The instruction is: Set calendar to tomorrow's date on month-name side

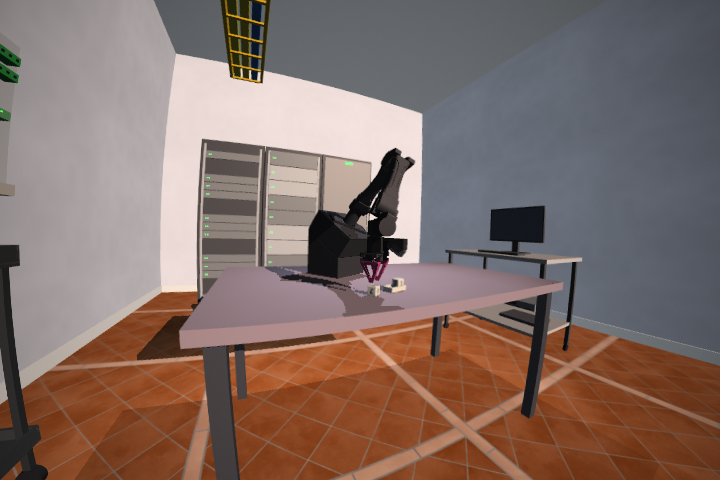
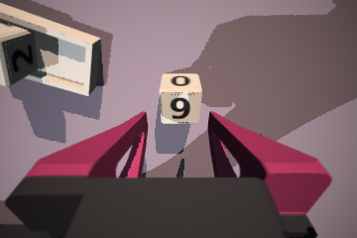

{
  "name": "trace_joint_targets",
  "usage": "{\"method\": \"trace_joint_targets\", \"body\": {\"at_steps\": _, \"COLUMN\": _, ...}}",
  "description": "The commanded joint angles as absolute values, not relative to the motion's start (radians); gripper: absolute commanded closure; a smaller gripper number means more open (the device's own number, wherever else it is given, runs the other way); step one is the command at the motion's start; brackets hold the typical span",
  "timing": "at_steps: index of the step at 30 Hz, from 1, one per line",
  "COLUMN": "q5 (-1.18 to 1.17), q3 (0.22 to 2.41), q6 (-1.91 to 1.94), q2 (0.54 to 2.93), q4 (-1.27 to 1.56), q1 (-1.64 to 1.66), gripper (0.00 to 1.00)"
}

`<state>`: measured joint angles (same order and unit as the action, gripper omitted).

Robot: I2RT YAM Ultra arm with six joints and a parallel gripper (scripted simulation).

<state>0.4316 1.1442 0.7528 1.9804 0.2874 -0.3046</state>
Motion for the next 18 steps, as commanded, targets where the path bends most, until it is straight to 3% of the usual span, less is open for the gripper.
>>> {"method": "trace_joint_targets", "body": {"at_steps": 1, "q5": 0.426, "q3": 1.173, "q6": 0.742, "q2": 2.004, "q4": 0.265, "q1": -0.302, "gripper": 0.53}}
{"method": "trace_joint_targets", "body": {"at_steps": 18, "q5": 0.427, "q3": 1.164, "q6": 0.742, "q2": 2.013, "q4": 0.272, "q1": -0.305, "gripper": 0.53}}
